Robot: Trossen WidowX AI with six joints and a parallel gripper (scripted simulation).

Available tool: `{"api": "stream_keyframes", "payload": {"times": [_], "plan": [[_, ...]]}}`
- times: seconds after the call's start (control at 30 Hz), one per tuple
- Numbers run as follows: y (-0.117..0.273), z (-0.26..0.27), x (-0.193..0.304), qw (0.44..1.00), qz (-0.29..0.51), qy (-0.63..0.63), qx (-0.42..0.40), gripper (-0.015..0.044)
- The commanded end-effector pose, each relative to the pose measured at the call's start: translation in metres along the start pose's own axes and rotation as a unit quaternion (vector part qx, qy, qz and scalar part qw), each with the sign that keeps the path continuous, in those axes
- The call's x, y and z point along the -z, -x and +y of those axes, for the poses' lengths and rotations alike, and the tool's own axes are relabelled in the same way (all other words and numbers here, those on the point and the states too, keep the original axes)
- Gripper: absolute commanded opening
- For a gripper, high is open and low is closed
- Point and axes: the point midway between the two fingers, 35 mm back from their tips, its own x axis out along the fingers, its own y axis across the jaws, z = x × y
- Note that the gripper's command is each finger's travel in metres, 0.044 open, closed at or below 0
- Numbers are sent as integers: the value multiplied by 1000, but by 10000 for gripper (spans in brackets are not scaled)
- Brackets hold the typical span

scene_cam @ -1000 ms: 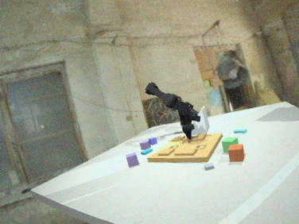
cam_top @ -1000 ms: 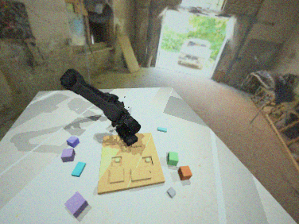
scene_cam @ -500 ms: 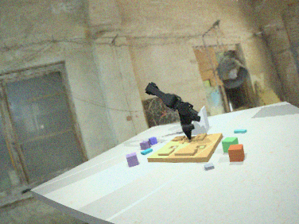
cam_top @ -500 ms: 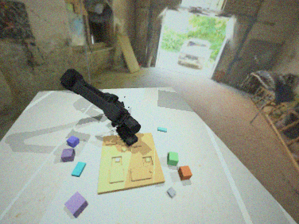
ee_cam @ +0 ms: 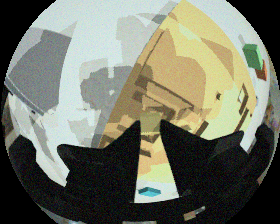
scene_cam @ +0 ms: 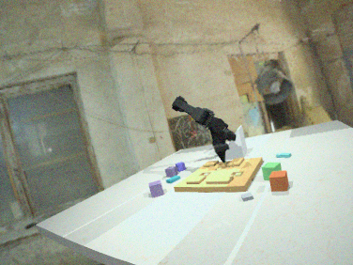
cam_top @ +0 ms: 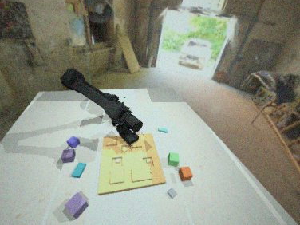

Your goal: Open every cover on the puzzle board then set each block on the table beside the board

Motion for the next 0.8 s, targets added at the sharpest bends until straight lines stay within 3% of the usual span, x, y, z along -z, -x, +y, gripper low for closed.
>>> {"api": "stream_keyframes", "payload": {"times": [0.0,0.77], "plan": [[6,0,0,1000,-2,-3,0,80],[37,0,0,1000,-2,-1,-1,80]]}}
